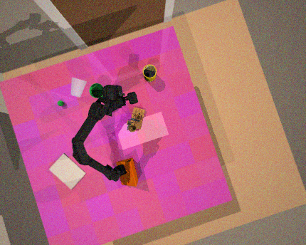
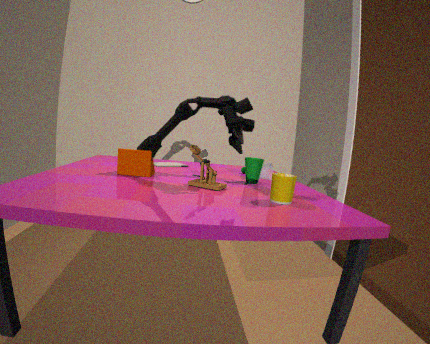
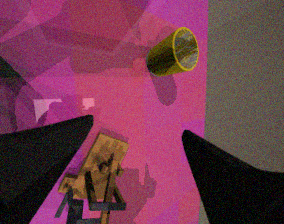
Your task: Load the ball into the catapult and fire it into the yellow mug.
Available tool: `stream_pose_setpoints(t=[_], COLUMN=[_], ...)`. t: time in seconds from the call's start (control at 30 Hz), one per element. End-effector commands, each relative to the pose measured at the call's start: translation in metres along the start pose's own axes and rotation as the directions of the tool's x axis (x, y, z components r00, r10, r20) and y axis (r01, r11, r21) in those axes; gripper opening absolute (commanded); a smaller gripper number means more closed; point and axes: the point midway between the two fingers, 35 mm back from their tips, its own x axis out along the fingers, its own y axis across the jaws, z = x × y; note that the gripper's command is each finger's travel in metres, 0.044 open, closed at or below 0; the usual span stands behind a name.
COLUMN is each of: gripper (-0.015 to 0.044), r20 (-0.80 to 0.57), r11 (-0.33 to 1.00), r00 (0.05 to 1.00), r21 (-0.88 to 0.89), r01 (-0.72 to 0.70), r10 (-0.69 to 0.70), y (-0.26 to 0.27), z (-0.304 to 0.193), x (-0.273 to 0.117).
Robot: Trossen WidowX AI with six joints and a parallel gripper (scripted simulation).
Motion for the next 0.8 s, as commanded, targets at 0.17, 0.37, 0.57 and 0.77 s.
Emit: stream_pose_setpoints(t=[0.17, 0.37, 0.57, 0.77], gripper=[0.044, 0.044, 0.044, 0.044], r20=[0.147, 0.239, 0.332, 0.421], r11=[0.967, 0.907, 0.82, 0.72], r00=[0.989, 0.971, 0.943, 0.907], r21=[0.251, 0.406, 0.534, 0.621], r01=[-0.049, -0.115, -0.205, -0.308], r10=[0.012, 0.016, 0.019, 0.025], y=[-0.039, -0.066, -0.095, -0.123], z=[0.025, 0.038, 0.048, 0.056], x=[0.0, -0.001, -0.003, -0.008])
